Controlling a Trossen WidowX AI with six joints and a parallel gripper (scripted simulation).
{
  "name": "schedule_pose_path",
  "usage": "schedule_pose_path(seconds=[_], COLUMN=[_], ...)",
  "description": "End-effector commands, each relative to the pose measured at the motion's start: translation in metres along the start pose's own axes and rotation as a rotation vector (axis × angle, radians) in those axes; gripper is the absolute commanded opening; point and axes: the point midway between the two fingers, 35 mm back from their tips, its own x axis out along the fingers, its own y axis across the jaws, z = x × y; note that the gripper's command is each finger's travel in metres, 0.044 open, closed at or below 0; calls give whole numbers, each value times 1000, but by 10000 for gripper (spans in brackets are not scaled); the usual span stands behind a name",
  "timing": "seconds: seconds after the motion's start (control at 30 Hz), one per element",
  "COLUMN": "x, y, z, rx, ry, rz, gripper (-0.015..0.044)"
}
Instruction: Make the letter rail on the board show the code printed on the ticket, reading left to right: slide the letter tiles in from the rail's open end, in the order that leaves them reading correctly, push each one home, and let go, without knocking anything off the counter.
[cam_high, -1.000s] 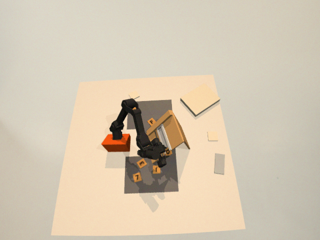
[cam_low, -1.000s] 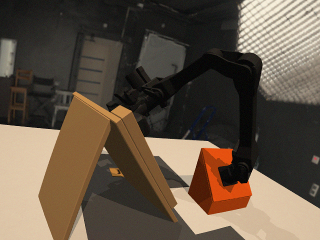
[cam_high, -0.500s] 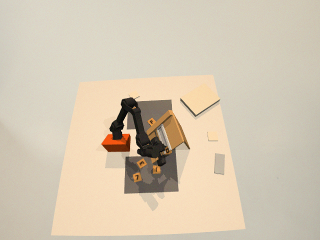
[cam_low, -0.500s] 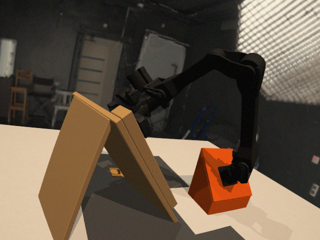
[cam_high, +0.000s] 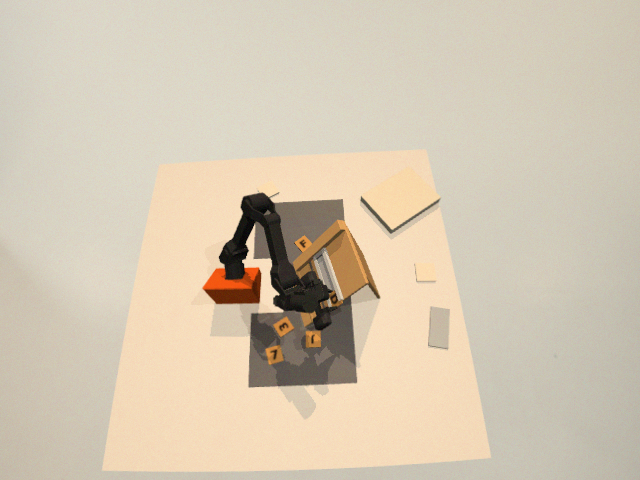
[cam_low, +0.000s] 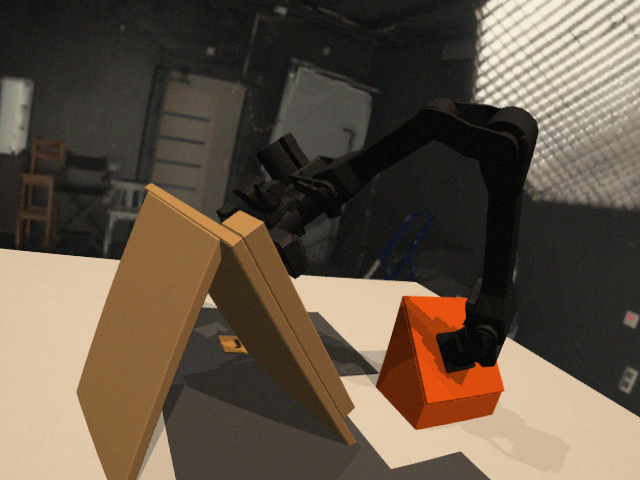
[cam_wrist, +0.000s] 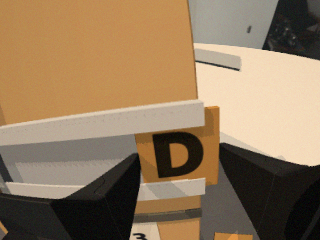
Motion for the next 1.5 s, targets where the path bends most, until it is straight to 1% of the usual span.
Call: schedule_pose_path(seconds=[0.0,1.47], x=[0,0], y=[1,25], z=[0,0], rx=[0,2], ry=[0,1], rz=[-4,-3], gripper=[0,0])
